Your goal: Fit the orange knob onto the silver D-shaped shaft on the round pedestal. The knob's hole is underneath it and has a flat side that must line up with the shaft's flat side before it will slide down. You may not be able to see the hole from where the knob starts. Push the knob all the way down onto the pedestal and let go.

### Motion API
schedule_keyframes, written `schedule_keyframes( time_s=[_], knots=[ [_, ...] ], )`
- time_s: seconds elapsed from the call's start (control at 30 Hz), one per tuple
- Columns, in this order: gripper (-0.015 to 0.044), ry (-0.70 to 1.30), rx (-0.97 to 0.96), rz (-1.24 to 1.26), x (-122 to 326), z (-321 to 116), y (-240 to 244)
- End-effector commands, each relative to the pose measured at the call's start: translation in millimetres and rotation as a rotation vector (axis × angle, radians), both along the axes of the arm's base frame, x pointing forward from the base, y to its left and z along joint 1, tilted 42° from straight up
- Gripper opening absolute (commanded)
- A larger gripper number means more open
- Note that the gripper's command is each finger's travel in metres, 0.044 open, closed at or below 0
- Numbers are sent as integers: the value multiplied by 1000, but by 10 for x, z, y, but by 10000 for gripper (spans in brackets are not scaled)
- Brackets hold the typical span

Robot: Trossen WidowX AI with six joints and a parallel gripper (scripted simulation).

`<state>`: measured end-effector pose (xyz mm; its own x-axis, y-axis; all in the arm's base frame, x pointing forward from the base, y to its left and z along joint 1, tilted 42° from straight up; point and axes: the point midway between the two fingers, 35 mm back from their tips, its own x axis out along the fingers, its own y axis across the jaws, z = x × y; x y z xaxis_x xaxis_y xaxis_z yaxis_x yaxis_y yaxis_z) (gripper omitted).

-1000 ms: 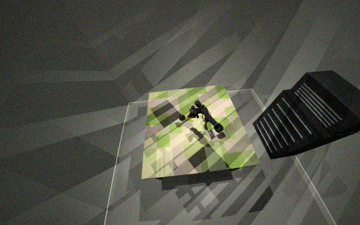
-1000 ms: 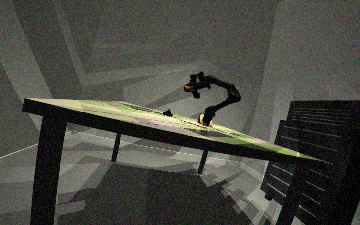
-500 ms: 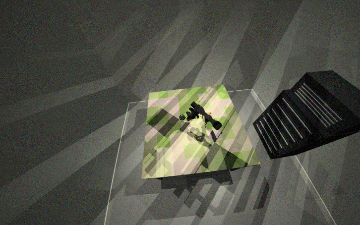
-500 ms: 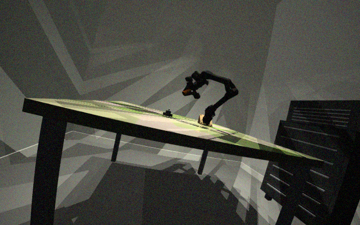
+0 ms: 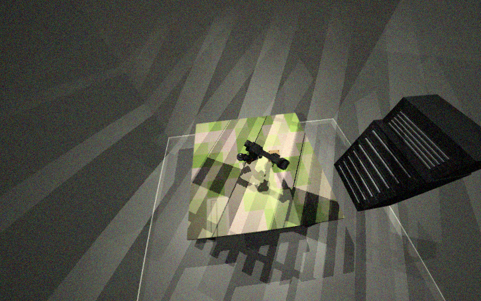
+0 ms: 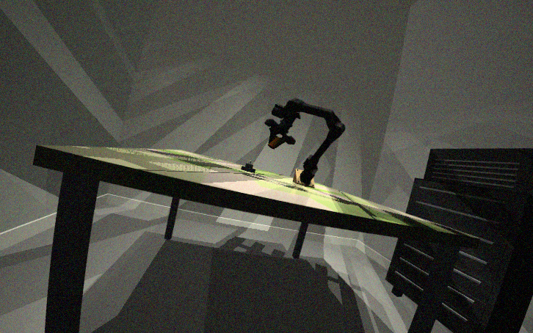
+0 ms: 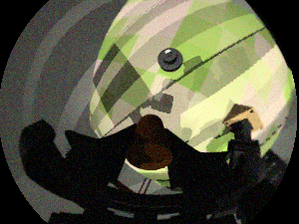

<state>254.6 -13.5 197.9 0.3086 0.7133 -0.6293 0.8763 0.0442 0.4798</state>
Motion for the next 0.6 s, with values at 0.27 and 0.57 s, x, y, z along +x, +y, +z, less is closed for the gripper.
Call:
schedule_keyframes(
  time_s=[0.27, 0.57],
  knots=[
    [0, 194, -118, 178, 75, -137, 175],
    [0, 201, -121, 191, 138, -371, 365]
  ],
)
